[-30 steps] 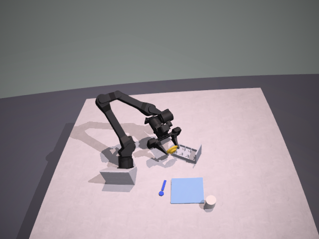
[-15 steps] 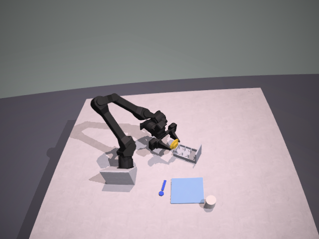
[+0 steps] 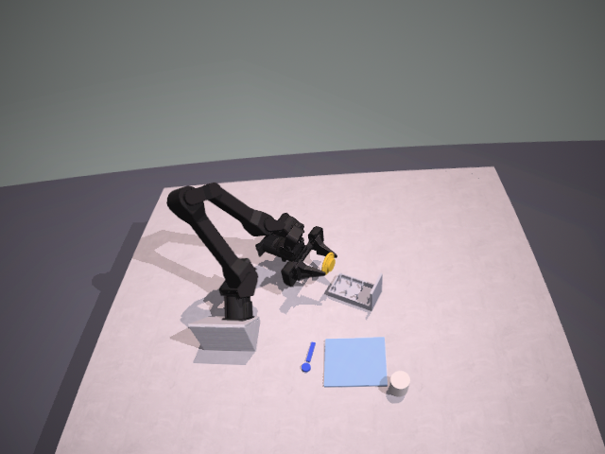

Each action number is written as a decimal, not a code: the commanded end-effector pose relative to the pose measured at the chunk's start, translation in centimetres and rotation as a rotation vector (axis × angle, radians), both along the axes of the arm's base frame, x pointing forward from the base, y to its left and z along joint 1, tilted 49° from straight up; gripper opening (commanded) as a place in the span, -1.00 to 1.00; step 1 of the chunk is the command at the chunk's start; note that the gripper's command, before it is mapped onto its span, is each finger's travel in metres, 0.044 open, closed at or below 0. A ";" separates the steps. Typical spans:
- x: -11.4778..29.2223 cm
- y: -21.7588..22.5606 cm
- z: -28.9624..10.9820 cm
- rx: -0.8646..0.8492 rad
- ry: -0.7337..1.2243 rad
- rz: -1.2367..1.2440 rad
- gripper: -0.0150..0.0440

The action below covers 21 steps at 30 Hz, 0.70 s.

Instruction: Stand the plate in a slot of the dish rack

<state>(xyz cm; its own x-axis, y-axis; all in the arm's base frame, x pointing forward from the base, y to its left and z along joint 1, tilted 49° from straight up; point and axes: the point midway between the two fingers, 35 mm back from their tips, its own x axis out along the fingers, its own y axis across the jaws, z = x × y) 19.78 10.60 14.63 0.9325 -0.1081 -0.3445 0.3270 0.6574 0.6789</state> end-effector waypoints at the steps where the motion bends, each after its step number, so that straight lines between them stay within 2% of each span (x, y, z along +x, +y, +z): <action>1: -0.1 -0.1 0.2 0.012 -0.025 -0.007 -0.49; 21: 1.3 1.8 -2.2 0.016 -0.023 -0.005 -0.49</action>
